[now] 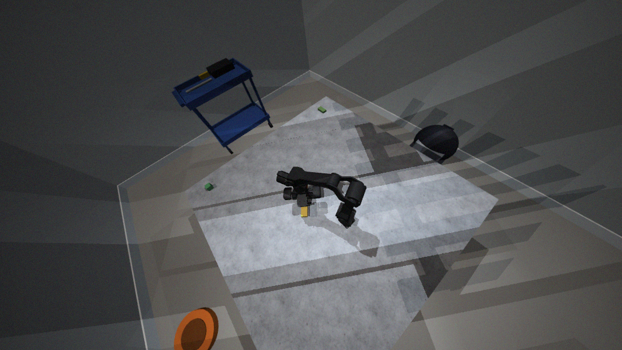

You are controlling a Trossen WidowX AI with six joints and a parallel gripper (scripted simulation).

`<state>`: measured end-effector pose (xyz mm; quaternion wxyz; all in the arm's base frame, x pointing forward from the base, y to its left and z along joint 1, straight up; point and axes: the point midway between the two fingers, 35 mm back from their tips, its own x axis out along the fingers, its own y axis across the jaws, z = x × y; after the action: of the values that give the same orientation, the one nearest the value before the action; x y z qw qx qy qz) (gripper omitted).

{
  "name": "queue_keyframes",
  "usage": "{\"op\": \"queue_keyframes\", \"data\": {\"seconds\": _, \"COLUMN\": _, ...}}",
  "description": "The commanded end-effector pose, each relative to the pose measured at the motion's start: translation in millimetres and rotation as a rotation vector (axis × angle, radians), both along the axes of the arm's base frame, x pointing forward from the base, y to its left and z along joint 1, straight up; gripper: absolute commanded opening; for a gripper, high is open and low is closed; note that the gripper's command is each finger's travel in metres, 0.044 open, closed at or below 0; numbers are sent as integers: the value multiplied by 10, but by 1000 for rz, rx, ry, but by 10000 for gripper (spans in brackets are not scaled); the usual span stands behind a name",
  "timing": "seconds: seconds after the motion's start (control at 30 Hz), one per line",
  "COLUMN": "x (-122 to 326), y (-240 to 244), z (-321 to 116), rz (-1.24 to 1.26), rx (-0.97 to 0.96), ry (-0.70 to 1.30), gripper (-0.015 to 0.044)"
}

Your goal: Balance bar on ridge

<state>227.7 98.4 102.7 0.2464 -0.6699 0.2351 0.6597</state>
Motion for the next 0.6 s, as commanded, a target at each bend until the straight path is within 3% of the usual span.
{"op": "queue_keyframes", "data": {"seconds": 0.0, "x": 6, "y": -1, "z": -4, "rz": -3, "rx": -1, "ry": -3, "gripper": 0}}
{"op": "queue_keyframes", "data": {"seconds": 0.57, "x": 7, "y": -1, "z": -18, "rz": -3, "rx": -1, "ry": -3, "gripper": 0}}
